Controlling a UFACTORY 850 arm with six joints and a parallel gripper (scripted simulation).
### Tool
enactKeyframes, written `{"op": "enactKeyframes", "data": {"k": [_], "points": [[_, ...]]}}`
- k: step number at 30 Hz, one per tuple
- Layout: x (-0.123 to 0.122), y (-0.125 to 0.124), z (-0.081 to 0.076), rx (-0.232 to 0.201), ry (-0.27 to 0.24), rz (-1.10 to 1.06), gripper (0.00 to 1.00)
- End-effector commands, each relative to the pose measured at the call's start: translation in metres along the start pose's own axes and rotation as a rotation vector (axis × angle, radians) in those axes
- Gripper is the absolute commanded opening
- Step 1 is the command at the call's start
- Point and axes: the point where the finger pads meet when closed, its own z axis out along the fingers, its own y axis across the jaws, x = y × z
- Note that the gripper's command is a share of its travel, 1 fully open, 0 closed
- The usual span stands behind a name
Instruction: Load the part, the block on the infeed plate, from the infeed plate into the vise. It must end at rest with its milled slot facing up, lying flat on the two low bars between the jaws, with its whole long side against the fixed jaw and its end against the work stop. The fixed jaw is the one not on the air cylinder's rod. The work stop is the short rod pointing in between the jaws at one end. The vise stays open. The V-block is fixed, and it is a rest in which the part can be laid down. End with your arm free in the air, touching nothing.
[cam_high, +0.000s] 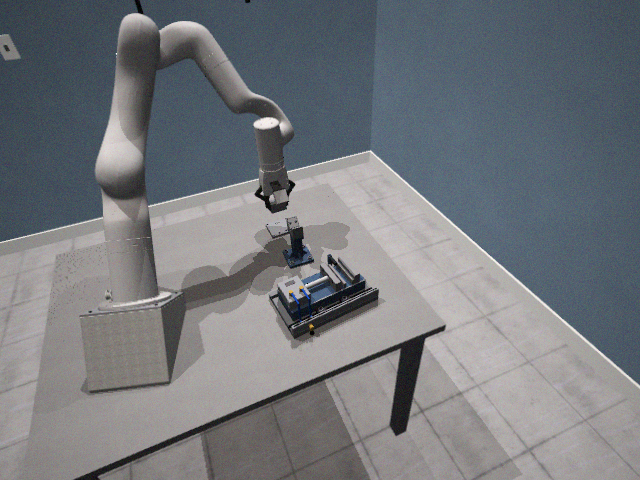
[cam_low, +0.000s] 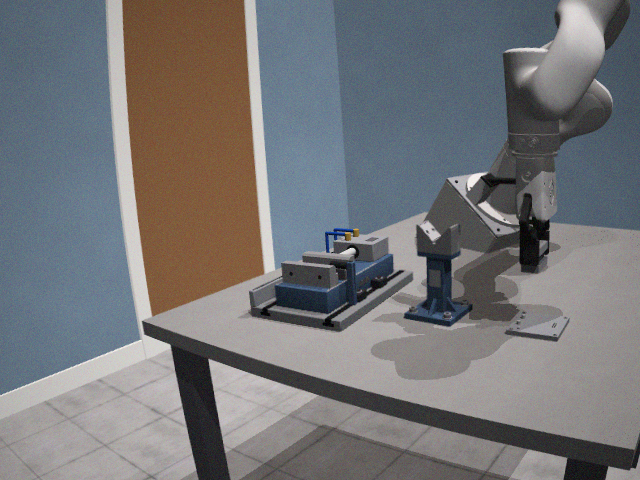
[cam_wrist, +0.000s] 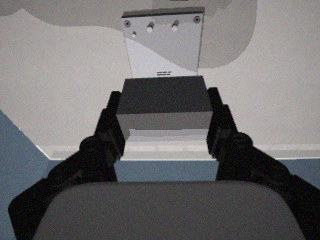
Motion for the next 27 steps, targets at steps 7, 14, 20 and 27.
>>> {"op": "enactKeyframes", "data": {"k": [7, 14, 20, 27], "points": [[0.0, -0.001, -0.042, 0.001, 0.0, -0.001, 0.0], [0.0, -0.001, -0.062, 0.001, 0.0, -0.001, 0.0], [0.0, -0.001, -0.084, 0.001, 0.0, -0.001, 0.0], [0.0, 0.0, -0.103, 0.001, 0.0, -0.001, 0.0]]}}
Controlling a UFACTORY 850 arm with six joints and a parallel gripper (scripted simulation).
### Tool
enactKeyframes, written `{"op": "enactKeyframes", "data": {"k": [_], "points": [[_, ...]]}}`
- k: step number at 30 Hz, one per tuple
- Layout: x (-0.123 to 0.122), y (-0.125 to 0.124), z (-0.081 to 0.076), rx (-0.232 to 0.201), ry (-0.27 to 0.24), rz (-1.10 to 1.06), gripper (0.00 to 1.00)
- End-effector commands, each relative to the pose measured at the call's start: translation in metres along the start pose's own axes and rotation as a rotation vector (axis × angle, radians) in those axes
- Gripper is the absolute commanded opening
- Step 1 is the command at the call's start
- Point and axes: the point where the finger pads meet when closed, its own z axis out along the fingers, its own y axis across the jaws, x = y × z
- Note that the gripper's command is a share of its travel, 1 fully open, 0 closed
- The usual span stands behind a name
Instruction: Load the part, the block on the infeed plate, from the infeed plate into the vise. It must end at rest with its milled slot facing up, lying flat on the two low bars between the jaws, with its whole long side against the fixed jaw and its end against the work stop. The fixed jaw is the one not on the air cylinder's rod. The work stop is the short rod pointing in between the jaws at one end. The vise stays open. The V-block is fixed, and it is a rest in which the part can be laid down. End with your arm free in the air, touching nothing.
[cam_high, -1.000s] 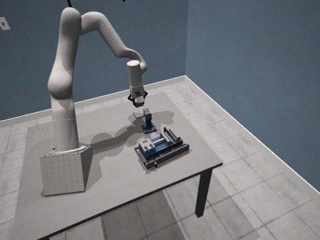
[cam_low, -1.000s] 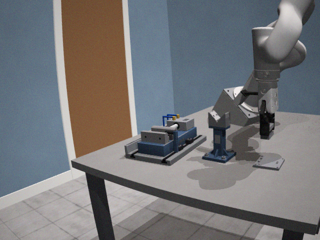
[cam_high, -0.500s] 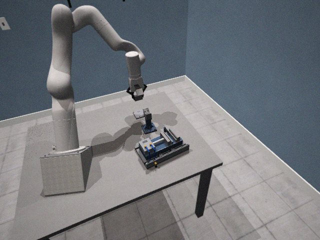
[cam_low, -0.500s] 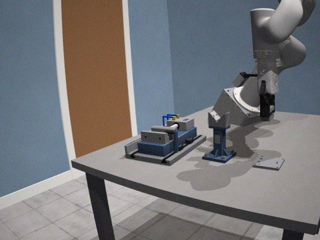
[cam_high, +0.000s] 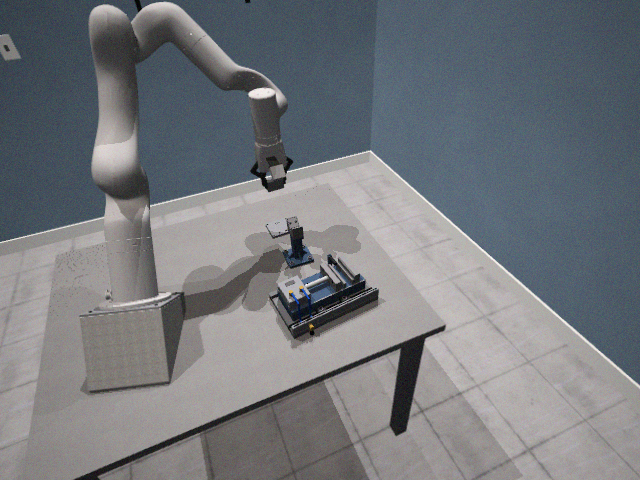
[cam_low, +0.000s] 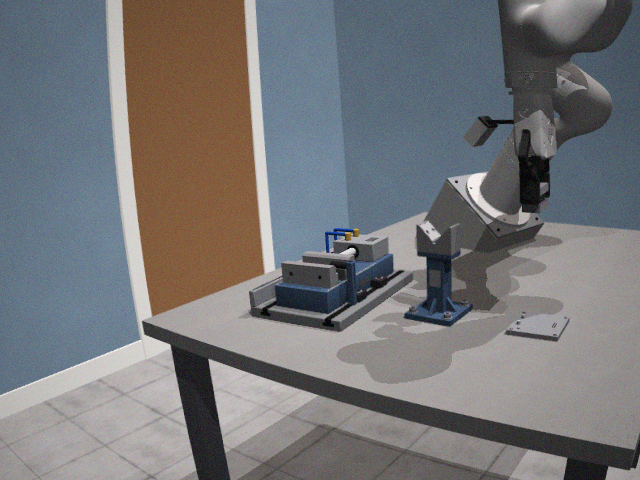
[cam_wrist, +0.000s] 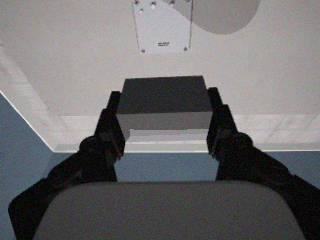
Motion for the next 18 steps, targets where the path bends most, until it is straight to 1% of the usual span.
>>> {"op": "enactKeyframes", "data": {"k": [1, 9, 18], "points": [[0.0, -0.001, -0.008, 0.001, 0.0, -0.001, 0.0], [0.0, -0.001, -0.017, 0.001, 0.0, -0.001, 0.0], [0.0, 0.0, -0.02, 0.001, 0.0, -0.001, 0.0]]}}
